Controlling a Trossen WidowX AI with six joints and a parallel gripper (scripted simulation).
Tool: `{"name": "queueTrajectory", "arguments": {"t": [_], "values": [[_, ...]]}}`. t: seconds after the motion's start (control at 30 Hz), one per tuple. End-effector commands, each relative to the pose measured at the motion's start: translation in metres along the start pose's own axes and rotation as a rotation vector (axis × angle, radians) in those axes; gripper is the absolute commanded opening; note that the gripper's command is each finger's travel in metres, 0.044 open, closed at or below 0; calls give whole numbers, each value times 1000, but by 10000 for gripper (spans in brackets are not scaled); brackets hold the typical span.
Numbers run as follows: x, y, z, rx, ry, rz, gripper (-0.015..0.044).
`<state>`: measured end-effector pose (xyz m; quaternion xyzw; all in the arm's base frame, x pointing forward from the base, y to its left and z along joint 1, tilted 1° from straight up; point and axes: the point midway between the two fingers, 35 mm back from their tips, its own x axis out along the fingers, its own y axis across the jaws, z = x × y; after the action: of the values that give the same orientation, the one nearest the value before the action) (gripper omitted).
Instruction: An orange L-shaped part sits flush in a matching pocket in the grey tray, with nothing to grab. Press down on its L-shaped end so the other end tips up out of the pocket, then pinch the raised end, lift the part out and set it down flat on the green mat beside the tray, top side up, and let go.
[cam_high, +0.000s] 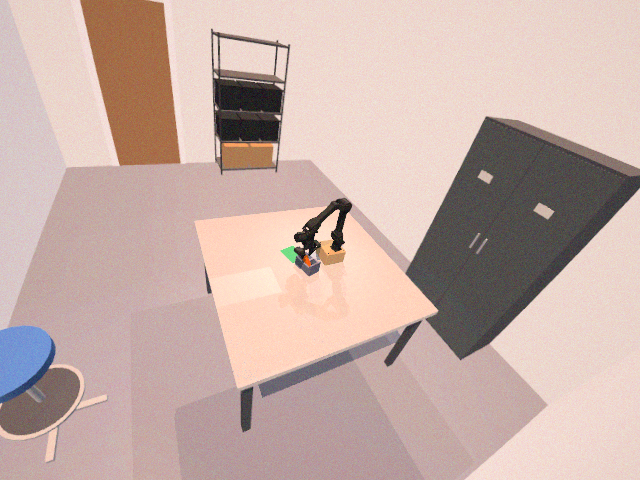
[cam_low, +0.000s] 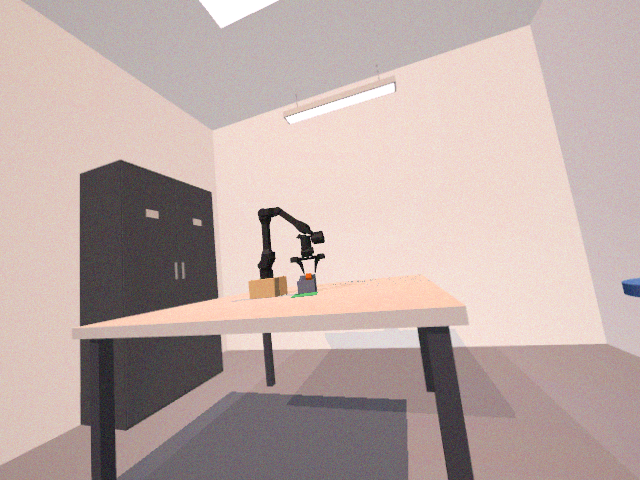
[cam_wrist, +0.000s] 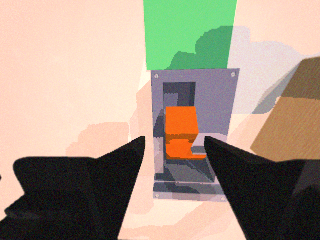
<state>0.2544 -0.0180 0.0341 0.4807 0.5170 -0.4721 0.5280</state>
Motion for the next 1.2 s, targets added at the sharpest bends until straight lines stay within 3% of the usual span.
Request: {"name": "queueTrajectory", "arguments": {"t": [0.0, 0.57, 0.67, 1.17], "values": [[11, -4, 0, 7, -4, -15, 280], [29, -5, 0, 7, -4, -16, 280], [25, -2, 0, 1, 1, -4, 201], [25, -2, 0, 1, 1, -4, 101]]}}
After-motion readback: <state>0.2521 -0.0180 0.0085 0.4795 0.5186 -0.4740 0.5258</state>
